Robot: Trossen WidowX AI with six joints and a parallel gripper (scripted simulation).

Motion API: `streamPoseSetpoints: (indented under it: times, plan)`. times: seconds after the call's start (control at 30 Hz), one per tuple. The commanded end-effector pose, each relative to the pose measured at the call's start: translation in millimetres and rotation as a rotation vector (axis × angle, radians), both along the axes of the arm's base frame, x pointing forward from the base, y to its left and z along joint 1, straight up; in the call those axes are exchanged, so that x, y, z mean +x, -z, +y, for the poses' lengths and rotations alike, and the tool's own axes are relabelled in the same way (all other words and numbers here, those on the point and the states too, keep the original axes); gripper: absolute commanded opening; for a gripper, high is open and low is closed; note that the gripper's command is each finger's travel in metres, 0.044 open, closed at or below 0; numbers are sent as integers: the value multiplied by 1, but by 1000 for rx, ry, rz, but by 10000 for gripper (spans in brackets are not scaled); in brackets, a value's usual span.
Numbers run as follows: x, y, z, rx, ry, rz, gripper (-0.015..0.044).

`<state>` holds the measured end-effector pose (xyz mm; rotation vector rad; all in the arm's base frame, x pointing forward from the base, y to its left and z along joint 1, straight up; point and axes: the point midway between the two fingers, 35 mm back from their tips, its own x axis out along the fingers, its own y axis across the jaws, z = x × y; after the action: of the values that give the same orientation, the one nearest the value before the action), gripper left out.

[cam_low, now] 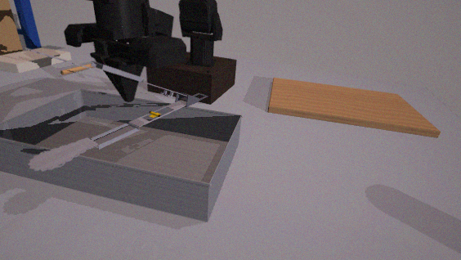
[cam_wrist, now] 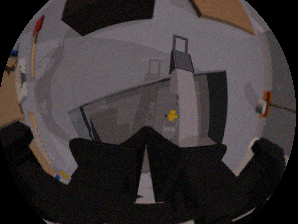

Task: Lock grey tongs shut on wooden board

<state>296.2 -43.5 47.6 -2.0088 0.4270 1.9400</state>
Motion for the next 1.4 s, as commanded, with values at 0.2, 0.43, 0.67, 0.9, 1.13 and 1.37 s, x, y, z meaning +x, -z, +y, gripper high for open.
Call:
streamPoseSetpoints:
  times: [0.2, 0.43, 0.67, 0.9, 1.13, 1.37]
  plan:
    - [9, 0, 14, -4, 2, 0, -150]
    - [14, -1, 23, -3, 2, -1, -150]
    - [19, -1, 34, -2, 2, -1, -150]
    - [23, -1, 44, -1, 2, -1, -150]
    - [27, -1, 55, 0, 2, -2, -150]
    - [31, -1, 66, 1, 1, -2, -150]
